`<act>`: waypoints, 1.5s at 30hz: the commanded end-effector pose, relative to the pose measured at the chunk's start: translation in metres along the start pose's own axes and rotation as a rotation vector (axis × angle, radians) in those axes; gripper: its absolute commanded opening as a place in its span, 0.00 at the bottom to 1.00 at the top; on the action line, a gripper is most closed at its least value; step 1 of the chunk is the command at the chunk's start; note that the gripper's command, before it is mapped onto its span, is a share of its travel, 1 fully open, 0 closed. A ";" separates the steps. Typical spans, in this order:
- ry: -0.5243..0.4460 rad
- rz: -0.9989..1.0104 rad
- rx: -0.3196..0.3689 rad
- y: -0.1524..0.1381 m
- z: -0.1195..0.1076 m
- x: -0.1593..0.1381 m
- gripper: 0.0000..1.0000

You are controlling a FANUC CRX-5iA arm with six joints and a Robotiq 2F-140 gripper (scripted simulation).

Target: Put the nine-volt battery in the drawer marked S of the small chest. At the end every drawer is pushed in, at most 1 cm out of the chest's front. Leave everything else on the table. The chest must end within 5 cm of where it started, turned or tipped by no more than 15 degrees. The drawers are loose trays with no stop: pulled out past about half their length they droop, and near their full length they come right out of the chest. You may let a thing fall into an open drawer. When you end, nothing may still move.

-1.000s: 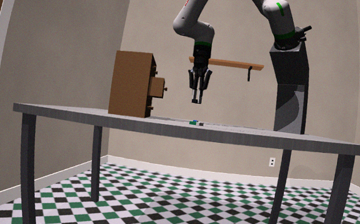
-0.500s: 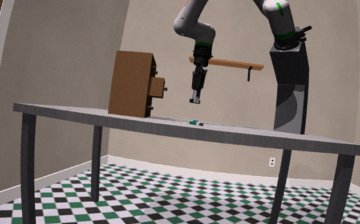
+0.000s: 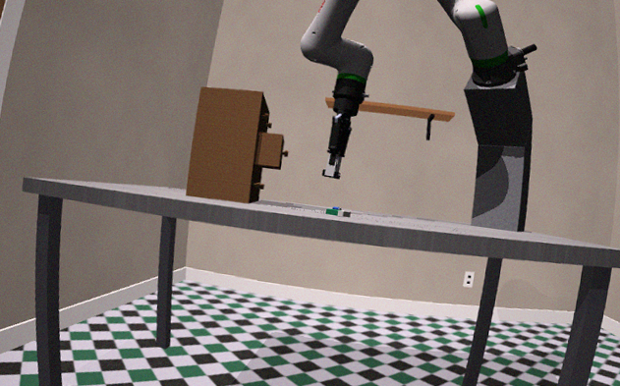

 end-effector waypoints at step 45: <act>0.087 2.307 0.034 0.003 -0.001 0.016 0.14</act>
Point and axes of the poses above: the point where the finger pads meet when closed, its own z axis out along the fingers, its own y axis across the jaws, x = y × z, the point moved 4 cm from there along -z, back along the fingers, and after that the axes turned 6 degrees about -z, right-handed, at the moved point
